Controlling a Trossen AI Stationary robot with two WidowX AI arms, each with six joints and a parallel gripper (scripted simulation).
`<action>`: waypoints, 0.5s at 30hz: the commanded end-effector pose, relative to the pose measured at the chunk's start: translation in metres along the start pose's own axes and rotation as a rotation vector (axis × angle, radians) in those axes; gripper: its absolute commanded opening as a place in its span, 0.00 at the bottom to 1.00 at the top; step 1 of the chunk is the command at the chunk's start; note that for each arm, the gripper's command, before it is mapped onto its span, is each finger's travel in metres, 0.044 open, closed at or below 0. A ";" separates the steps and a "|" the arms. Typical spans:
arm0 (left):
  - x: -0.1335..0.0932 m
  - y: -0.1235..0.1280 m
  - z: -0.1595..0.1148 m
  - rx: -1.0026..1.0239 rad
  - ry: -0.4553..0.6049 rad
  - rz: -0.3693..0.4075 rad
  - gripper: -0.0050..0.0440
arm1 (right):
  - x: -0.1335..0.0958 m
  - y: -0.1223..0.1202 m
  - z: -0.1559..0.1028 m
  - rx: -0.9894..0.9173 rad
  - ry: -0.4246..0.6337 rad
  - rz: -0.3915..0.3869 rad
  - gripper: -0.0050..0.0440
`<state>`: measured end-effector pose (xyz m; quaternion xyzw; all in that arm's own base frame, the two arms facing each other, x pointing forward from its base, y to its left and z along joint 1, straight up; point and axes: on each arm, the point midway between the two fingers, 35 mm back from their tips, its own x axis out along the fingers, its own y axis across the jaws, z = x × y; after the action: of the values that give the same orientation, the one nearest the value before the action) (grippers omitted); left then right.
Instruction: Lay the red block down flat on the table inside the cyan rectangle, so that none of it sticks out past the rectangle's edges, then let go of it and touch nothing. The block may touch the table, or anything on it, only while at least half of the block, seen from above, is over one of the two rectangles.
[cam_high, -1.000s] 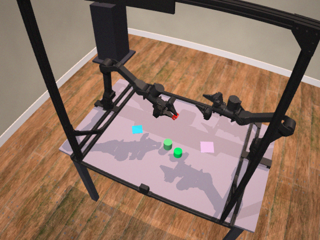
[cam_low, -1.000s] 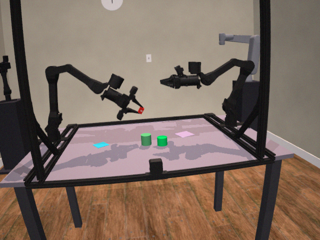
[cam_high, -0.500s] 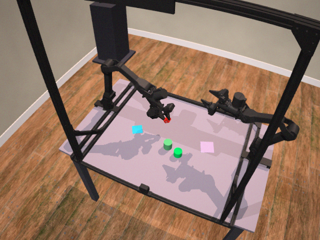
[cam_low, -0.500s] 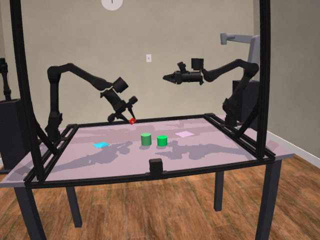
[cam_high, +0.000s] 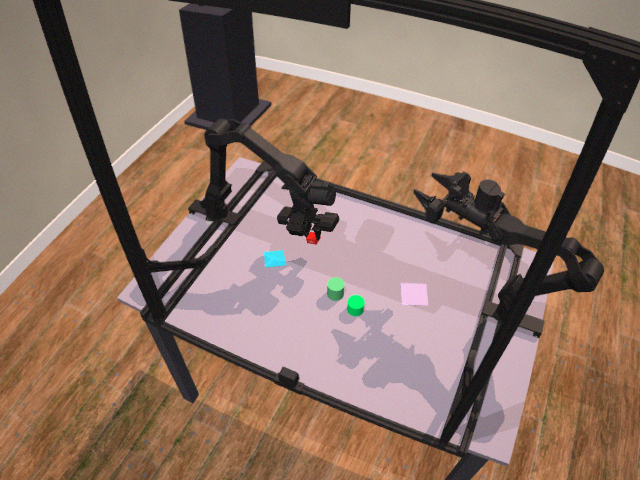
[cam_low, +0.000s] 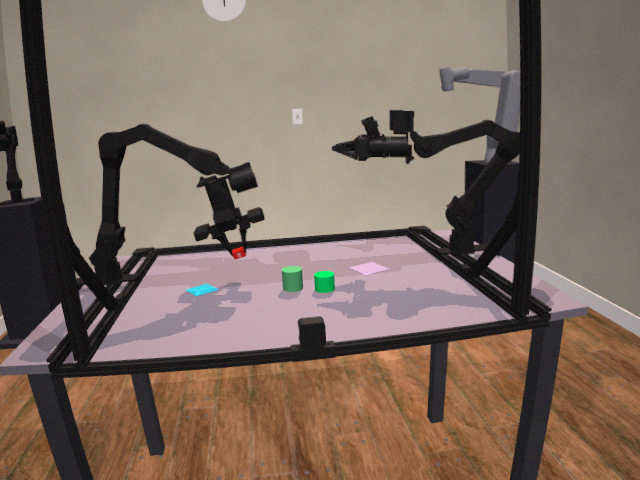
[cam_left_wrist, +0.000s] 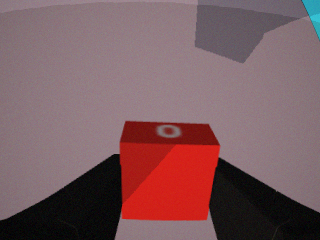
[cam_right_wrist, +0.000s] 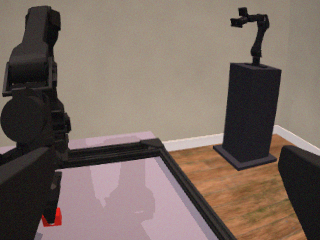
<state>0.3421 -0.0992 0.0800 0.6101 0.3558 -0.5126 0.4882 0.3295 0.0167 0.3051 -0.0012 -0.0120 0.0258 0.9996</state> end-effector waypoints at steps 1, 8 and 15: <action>-0.001 -0.016 0.000 0.002 0.002 -0.100 0.10 | -0.006 -0.007 0.012 0.002 -0.022 -0.023 1.00; -0.010 -0.037 0.000 0.002 0.002 -0.228 0.10 | -0.014 -0.016 0.018 0.001 -0.026 -0.051 1.00; -0.011 -0.042 0.007 -0.046 0.008 -0.233 0.10 | -0.014 -0.016 0.018 0.001 -0.026 -0.052 1.00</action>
<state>0.3042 -0.0901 0.0815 0.5613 0.4288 -0.5584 0.4350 0.3168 0.0007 0.3187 -0.0015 -0.0203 0.0017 0.9998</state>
